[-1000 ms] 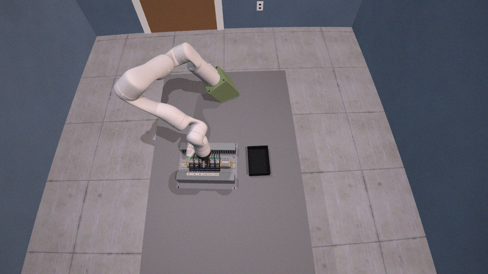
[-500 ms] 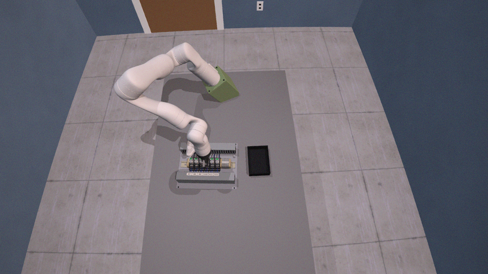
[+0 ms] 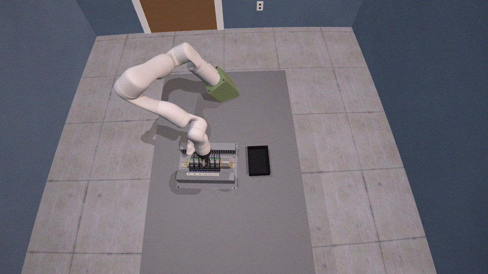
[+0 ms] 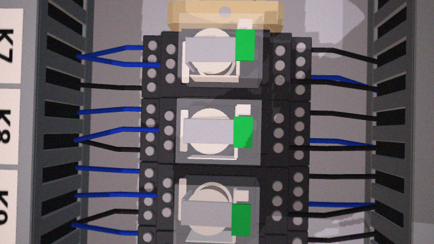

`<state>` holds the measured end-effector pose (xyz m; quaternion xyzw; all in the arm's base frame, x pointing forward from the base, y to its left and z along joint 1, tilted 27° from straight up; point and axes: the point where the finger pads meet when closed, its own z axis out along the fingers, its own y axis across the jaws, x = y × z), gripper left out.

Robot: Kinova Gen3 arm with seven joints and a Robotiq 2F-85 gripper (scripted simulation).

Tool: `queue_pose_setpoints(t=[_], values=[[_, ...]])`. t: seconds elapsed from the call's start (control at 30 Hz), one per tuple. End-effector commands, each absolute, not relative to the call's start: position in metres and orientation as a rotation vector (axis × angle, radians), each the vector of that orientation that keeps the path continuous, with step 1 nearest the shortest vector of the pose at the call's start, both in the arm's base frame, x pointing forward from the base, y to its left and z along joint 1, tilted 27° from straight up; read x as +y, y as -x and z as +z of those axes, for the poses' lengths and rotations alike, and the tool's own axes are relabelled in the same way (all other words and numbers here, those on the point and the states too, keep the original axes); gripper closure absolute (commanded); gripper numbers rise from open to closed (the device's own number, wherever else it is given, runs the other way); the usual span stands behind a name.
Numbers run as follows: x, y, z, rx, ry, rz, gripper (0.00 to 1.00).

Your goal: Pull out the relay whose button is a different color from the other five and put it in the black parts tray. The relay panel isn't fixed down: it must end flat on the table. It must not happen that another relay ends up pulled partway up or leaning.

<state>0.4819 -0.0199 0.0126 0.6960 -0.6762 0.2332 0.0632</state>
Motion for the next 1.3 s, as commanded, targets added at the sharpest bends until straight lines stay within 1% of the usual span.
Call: queue_pose_setpoints(t=[0.0, 1.27], values=[[-0.0184, -0.4826, 0.0149, -2.050, -2.111, 0.724, 1.00], [-0.0184, -0.4810, 0.0147, -2.053, -2.140, 0.790, 1.00]])
